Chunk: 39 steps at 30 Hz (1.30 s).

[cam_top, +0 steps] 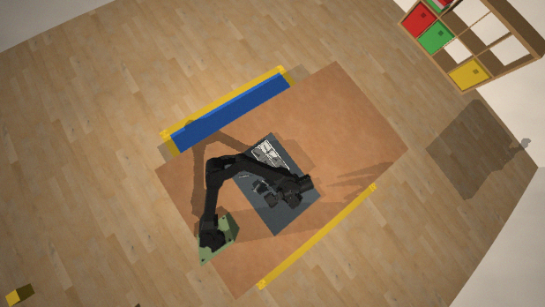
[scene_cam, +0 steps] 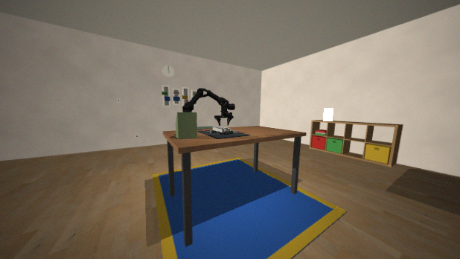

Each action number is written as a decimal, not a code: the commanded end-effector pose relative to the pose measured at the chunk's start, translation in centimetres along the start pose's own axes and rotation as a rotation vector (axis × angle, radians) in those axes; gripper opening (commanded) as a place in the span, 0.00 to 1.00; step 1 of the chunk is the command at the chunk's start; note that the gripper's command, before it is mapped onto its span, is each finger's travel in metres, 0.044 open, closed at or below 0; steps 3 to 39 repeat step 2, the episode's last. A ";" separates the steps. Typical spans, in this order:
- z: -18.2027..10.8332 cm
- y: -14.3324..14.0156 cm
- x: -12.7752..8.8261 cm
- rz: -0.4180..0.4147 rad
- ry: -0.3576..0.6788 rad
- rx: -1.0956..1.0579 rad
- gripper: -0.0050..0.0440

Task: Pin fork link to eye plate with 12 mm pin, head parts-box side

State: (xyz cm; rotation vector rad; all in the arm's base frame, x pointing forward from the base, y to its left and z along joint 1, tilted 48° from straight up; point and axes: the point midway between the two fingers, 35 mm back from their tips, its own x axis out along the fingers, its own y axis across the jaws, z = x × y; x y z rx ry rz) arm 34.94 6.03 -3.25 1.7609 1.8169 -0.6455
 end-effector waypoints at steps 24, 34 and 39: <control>-0.1 0.0 0.0 -0.001 -0.002 -0.007 1.00; -0.1 0.0 0.0 -0.001 -0.002 -0.007 1.00; -0.1 0.0 0.0 -0.001 -0.002 -0.007 1.00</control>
